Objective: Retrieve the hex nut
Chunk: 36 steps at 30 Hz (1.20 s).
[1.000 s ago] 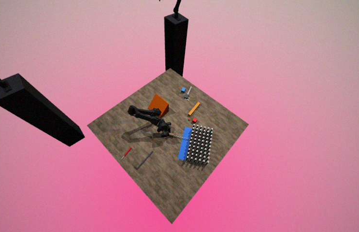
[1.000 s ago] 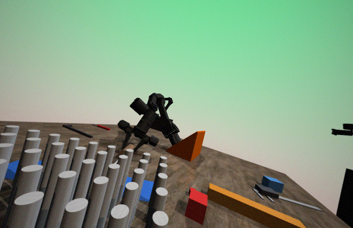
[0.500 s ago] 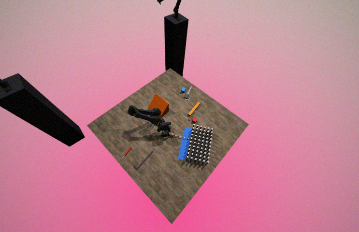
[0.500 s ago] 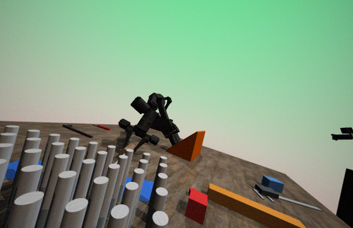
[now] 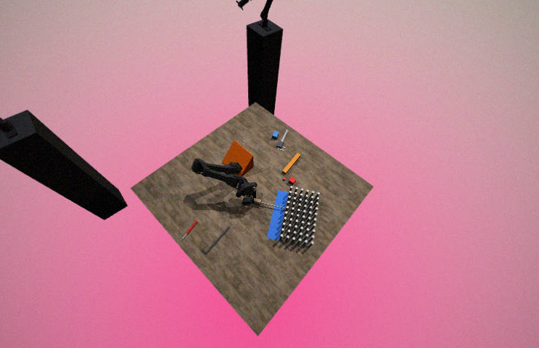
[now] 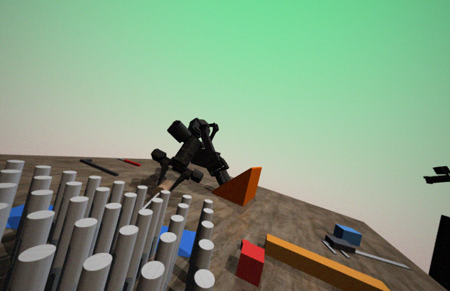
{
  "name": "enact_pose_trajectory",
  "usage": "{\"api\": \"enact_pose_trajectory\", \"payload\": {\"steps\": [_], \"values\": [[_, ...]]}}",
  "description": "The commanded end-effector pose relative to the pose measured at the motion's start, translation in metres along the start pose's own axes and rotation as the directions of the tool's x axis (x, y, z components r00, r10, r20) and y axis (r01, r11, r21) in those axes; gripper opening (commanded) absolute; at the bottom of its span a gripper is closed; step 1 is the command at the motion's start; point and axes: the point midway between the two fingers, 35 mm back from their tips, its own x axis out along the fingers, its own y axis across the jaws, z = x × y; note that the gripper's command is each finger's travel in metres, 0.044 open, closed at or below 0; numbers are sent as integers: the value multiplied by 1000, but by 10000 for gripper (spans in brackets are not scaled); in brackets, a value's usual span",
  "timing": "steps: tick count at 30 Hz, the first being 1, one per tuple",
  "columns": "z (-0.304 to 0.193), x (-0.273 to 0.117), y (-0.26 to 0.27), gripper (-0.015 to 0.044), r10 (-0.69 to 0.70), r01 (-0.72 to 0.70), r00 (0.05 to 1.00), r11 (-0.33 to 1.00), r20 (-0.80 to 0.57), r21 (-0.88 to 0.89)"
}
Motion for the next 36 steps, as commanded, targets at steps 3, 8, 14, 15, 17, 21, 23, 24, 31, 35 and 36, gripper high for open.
{"api": "enact_pose_trajectory", "payload": {"steps": [3,8,14,15,17,21,23,24,31,35,36], "values": [[-3,-5,4,0,8,-8,1000,1000,-8,11],[4,-12,5,0,8,-8,1000,1000,-7,12],[18,-23,5,0,8,-8,1000,1000,-7,11],[20,-25,5,0,8,-7,1000,1000,-7,11],[25,-27,4,0,6,-6,1000,1000,-7,9],[29,-32,2,0,4,-3,1000,1000,-8,6],[27,-34,3,0,0,0,1000,1000,-9,7],[25,-35,4,0,-3,3,1000,1000,-9,7],[10,-54,12,0,-23,23,1000,1000,-7,14],[1,-66,17,0,-30,30,1000,999,-5,16],[-1,-69,18,0,-31,31,1000,999,-5,16]]}}
